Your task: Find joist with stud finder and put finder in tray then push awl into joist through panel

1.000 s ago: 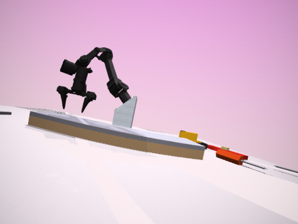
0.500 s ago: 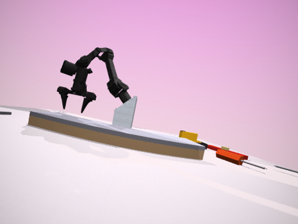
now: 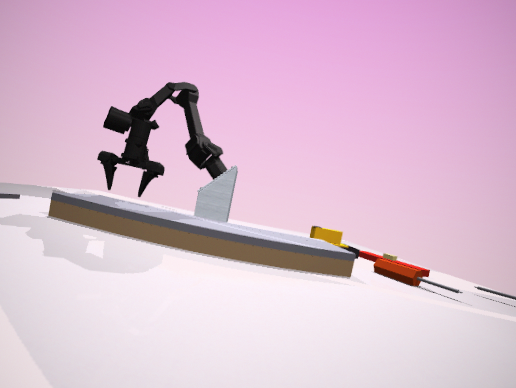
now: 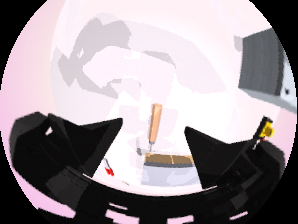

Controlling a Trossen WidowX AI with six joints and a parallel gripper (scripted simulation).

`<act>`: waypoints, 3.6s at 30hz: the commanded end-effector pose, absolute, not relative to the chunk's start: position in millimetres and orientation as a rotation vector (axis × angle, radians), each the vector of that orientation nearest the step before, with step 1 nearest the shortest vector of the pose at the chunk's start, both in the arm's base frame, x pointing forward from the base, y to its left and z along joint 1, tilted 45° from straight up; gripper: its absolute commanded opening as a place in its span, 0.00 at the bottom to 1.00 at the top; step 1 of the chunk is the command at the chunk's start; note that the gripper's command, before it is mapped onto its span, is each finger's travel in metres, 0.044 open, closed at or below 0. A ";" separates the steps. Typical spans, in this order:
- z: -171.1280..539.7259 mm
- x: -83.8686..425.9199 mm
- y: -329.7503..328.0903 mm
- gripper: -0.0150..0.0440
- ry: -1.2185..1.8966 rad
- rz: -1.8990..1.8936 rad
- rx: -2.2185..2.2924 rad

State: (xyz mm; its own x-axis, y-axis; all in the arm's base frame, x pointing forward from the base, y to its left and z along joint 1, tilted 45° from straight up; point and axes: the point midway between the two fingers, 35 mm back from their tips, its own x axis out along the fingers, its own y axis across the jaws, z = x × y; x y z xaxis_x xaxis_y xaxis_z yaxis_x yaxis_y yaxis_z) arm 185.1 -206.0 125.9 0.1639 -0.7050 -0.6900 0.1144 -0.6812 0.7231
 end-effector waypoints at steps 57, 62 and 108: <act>112.0 192.7 -216.2 0.25 -0.544 -1.605 1.792; 130.7 193.4 -196.4 0.25 -0.541 -1.609 1.796; 171.8 216.9 -130.6 0.25 0.174 -1.127 1.432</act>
State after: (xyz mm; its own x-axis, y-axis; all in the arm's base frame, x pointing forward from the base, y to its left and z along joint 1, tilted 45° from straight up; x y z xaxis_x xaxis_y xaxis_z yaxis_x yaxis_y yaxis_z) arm 211.5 -134.1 169.5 0.4569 -0.5317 -0.7131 0.6484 -0.3498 0.6762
